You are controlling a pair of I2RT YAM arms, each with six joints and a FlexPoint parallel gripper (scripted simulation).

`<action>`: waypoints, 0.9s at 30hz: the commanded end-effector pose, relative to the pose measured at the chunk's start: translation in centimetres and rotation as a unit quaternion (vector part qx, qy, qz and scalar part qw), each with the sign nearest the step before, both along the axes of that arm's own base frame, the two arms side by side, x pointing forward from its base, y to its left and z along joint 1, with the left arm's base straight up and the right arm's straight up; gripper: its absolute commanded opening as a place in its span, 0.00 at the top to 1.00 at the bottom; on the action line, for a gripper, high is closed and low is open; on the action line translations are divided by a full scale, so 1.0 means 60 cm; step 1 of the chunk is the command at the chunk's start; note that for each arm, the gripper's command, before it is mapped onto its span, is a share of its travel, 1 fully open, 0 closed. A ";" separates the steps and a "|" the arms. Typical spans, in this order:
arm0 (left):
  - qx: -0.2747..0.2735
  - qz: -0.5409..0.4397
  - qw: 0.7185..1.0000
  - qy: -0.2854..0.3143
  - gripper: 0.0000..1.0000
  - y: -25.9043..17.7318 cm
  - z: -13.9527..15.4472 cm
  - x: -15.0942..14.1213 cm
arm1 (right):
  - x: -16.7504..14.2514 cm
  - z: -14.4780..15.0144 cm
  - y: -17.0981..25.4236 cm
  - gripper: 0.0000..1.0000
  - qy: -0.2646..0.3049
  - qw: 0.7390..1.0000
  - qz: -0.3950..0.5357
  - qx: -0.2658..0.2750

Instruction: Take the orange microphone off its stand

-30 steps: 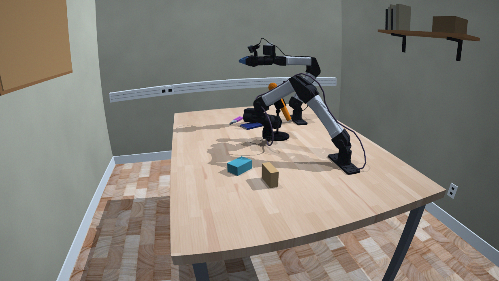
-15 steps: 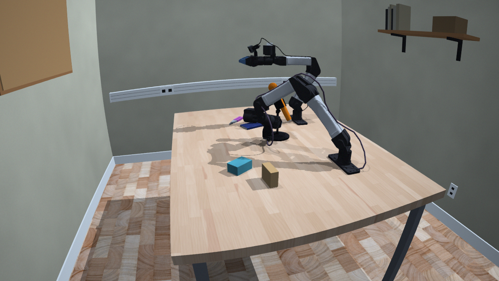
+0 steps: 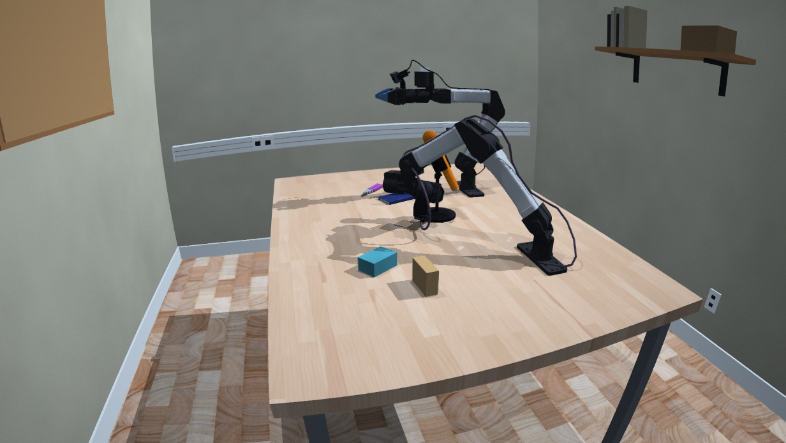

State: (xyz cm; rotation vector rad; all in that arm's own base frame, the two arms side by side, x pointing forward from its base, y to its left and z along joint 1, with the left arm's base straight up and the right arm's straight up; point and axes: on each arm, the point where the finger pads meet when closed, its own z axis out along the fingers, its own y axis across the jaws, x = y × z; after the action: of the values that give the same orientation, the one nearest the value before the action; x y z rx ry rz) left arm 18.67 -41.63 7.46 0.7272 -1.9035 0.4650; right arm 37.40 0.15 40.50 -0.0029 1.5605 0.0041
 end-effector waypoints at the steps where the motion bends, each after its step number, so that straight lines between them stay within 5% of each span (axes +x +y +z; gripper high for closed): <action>1: -0.035 0.008 0.999 -0.038 1.00 0.001 0.046 0.023 | -0.007 0.027 -0.008 0.37 -0.015 1.000 -0.007 -0.002; 8: -0.035 0.008 0.999 -0.038 1.00 0.001 0.046 0.023 | -0.011 -0.009 0.015 0.37 0.008 1.000 -0.003 0.026; 23: -0.035 0.008 0.999 -0.038 1.00 0.001 0.046 0.023 | -0.080 -0.068 0.151 0.37 0.060 0.982 0.012 0.176; 27: -0.035 0.008 0.999 -0.038 1.00 0.001 0.046 0.023 | -0.094 -0.052 0.168 0.37 0.054 0.978 0.020 0.199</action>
State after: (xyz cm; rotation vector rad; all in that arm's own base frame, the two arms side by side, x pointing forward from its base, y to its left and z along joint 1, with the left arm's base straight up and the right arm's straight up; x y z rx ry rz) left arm 18.67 -41.63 7.46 0.7270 -1.9036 0.4651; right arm 32.88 10.26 36.73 0.1818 1.6542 0.3293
